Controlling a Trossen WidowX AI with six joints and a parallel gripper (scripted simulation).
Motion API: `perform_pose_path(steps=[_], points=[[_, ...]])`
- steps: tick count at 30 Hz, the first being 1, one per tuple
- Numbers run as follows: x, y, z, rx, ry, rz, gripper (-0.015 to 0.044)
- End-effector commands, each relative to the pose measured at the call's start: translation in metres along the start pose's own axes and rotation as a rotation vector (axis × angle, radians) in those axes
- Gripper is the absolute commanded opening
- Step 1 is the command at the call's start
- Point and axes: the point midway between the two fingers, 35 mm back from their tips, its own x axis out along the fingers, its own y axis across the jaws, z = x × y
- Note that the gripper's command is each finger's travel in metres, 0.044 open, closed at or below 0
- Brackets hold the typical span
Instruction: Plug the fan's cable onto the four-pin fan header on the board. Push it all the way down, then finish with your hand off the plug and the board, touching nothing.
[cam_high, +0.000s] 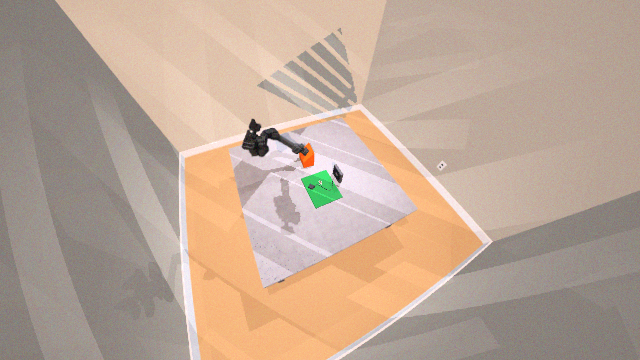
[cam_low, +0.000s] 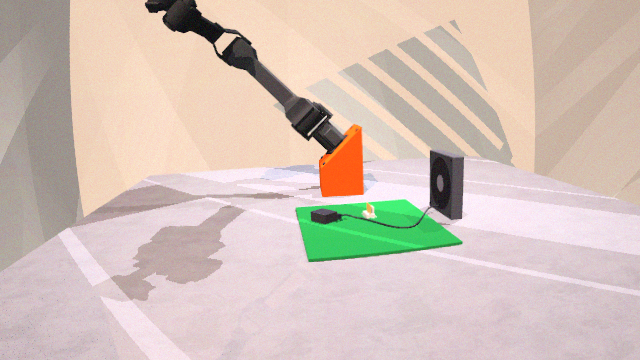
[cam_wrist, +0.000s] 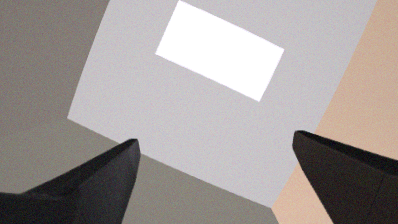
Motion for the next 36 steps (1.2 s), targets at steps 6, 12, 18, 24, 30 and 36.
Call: perform_pose_path(steps=[6,12,18,24,30,36], points=[[-0.002,0.01,0.006,0.051,0.002,0.03,0.0387],[-0.015,0.081,0.045,0.467,0.071,0.259,0.023],[-0.04,0.148,0.104,0.878,0.171,0.53,0.021],[-0.08,0.199,0.184,1.243,0.289,0.853,0.021],[-0.133,0.221,0.272,1.52,0.422,1.219,0.021],[-0.195,0.213,0.357,1.676,0.568,1.636,0.021]])
